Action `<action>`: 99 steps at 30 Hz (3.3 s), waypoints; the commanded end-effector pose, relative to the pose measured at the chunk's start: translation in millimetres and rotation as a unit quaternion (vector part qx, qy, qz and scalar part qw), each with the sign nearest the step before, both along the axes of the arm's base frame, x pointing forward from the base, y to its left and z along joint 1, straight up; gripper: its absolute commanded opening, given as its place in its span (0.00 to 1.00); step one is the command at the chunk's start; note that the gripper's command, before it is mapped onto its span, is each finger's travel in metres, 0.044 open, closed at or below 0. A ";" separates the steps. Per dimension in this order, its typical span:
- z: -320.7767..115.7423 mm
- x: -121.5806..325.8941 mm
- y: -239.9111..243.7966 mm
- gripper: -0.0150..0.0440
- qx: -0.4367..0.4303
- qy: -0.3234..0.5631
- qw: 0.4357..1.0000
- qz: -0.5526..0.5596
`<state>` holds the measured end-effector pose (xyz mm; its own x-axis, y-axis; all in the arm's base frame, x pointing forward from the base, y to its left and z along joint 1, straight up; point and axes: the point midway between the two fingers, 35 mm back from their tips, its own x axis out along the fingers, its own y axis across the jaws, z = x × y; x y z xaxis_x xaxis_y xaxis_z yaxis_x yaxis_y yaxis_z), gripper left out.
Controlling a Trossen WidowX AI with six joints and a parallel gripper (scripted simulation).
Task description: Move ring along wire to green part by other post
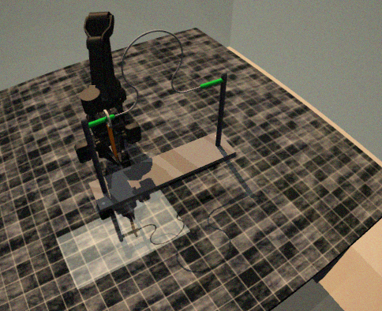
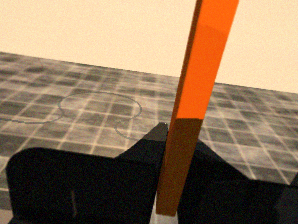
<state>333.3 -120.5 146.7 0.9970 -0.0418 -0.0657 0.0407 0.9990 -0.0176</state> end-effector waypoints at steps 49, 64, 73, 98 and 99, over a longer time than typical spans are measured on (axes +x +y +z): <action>0.3 2.8 50.0 0.00 0.045 -0.004 0.999 0.002; 7.1 4.8 92.1 0.00 0.157 -0.011 0.988 0.004; 20.4 6.0 123.5 0.00 0.255 -0.016 0.967 0.006; 88.5 -38.3 182.0 0.00 0.505 0.135 0.846 0.101; 92.3 -40.5 183.3 0.00 0.515 0.141 0.839 0.107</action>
<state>299.1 59.7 230.5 0.9303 0.3154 -0.1873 -0.0096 0.5313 0.8471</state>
